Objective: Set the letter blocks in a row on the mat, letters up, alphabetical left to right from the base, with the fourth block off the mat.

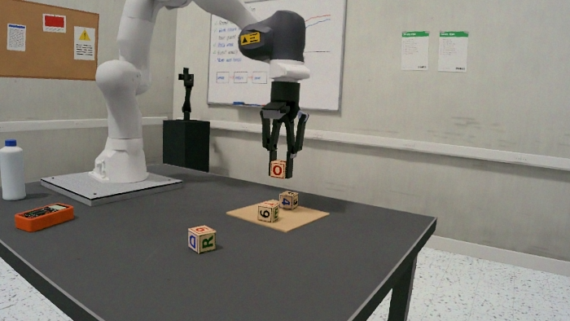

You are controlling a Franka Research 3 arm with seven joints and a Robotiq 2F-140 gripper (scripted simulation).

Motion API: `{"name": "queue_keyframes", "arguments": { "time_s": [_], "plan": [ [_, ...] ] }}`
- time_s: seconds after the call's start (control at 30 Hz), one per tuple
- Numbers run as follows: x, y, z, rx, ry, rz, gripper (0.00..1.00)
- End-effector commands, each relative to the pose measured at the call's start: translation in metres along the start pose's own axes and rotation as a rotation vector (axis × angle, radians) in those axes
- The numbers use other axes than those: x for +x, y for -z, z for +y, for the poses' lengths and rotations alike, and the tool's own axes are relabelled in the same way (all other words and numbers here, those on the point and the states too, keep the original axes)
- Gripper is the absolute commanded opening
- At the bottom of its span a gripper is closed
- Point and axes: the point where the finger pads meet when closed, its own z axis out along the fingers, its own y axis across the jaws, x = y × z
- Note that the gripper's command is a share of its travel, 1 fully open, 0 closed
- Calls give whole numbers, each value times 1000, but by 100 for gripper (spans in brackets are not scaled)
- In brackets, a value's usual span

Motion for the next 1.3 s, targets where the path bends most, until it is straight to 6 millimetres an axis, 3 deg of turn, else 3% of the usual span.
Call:
{"name": "queue_keyframes", "arguments": {
  "time_s": [0.0, 0.47, 0.97, 1.27],
  "plan": [
    [0, 1, -1, 5, 47, -1, 31],
    [0, -14, -1, 5, 47, -1, 31],
    [0, -81, -2, 5, 47, -1, 31],
    [0, -94, -2, 5, 47, -1, 31]
  ]
}}
